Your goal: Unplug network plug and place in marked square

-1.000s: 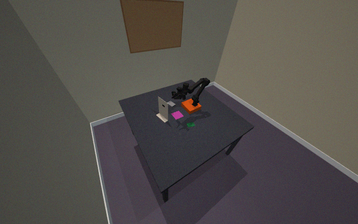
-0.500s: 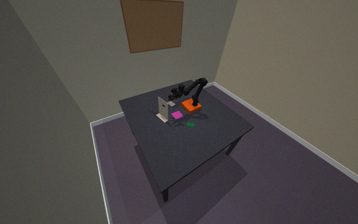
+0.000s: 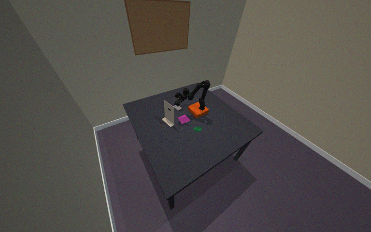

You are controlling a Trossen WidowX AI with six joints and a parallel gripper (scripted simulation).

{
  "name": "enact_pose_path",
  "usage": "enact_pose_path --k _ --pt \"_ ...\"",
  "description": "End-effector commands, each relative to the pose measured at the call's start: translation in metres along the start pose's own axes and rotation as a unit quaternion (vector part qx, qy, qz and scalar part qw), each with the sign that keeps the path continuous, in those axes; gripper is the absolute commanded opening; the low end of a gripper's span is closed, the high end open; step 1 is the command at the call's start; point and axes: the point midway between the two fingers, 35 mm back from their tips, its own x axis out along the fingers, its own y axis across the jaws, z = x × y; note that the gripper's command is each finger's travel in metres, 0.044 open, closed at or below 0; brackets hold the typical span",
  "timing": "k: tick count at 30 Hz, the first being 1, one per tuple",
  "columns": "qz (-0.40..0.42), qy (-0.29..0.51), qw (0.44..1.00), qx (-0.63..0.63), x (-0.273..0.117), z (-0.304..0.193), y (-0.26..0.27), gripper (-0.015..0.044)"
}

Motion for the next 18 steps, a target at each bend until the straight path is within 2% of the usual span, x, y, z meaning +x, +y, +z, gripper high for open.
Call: enact_pose_path --k 1,18 --pt "-0.001 0.01 0.999 0.05 -0.012 -0.001 -0.014 0.0156" --pt "-0.01 0.051 0.966 0.253 -0.072 -0.012 -0.054 0.0156"
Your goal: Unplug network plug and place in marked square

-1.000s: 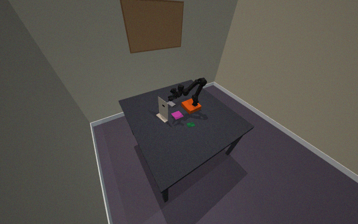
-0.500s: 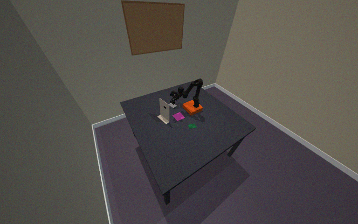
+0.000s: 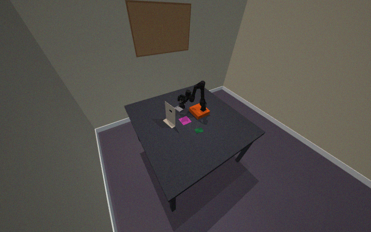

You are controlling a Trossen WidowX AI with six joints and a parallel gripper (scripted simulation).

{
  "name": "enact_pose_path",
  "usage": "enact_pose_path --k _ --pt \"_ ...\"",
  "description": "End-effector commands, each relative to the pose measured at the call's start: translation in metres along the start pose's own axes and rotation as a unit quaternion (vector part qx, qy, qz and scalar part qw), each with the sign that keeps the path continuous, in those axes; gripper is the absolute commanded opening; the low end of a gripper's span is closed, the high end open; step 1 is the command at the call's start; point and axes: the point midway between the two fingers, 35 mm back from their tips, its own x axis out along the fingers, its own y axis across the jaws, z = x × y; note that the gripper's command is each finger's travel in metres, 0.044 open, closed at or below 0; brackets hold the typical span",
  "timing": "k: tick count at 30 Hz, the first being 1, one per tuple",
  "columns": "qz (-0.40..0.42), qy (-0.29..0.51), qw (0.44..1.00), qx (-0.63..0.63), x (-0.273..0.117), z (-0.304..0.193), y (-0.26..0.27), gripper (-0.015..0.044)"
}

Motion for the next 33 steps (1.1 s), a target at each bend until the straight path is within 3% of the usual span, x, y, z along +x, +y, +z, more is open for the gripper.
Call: enact_pose_path --k 1,16,33 --pt "-0.003 0.007 1.0 0.021 -0.005 -0.003 -0.005 0.0156" --pt "0.006 0.008 1.0 -0.011 0.052 0.012 -0.002 0.0156" --pt "0.008 0.008 1.0 -0.012 0.075 0.019 -0.001 0.0156"
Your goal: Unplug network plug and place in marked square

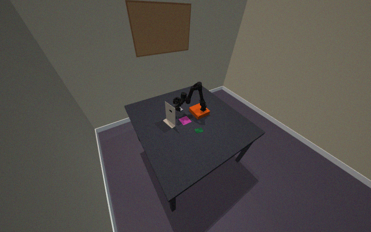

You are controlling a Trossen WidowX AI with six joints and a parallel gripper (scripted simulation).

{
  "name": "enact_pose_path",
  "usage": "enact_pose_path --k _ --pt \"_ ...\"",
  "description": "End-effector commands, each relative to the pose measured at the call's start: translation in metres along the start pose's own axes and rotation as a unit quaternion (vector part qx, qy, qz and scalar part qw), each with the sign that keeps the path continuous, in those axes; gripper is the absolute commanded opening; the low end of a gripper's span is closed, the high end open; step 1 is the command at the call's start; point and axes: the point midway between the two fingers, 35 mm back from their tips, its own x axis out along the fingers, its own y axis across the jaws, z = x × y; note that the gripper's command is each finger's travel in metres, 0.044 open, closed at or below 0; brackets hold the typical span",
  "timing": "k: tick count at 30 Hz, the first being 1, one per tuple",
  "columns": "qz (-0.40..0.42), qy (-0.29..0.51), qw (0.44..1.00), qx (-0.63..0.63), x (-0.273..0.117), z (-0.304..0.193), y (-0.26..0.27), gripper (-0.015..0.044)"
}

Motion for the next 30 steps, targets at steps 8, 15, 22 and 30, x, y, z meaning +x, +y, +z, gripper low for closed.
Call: enact_pose_path --k 8,15,22,30 --pt "0.001 -0.002 1.0 -0.001 0.017 0.006 0.0 0.0156" --pt "0.001 -0.002 1.0 -0.001 0.028 0.008 0.0 0.0156" --pt "0.001 -0.002 1.0 -0.001 0.039 0.01 0.001 0.0156" --pt "0.001 -0.002 1.0 -0.001 0.041 0.01 0.001 0.0077"
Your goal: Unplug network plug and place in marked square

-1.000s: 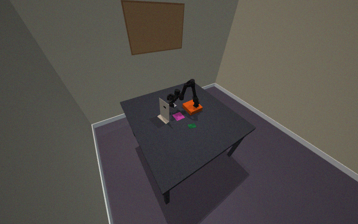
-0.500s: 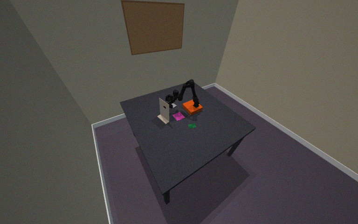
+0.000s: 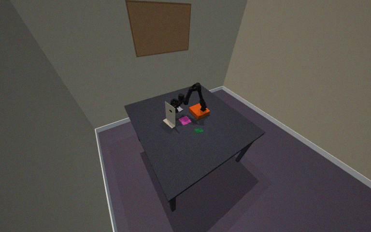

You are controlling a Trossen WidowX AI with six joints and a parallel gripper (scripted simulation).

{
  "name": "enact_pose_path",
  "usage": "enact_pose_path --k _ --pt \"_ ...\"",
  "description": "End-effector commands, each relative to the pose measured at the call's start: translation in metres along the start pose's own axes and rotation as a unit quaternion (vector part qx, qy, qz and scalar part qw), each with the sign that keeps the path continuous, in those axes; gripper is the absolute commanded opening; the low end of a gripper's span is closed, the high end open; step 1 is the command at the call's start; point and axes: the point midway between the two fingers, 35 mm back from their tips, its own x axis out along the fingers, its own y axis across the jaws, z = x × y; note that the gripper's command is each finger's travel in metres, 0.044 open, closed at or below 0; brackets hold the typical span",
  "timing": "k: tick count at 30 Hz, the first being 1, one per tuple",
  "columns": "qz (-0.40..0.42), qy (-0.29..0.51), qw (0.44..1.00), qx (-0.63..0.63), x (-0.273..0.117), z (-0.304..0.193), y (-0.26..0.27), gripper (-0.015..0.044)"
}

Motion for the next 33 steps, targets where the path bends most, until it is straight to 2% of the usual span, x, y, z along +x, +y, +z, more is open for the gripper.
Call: enact_pose_path --k 1,12,33 --pt "0.0 -0.003 1.0 -0.001 0.0 0.001 0.0 0.007" --pt "0.0 -0.003 1.0 -0.001 0.0 0.001 0.0 0.0" --pt "-0.001 -0.003 1.0 -0.001 -0.012 -0.003 -0.001 0.0"
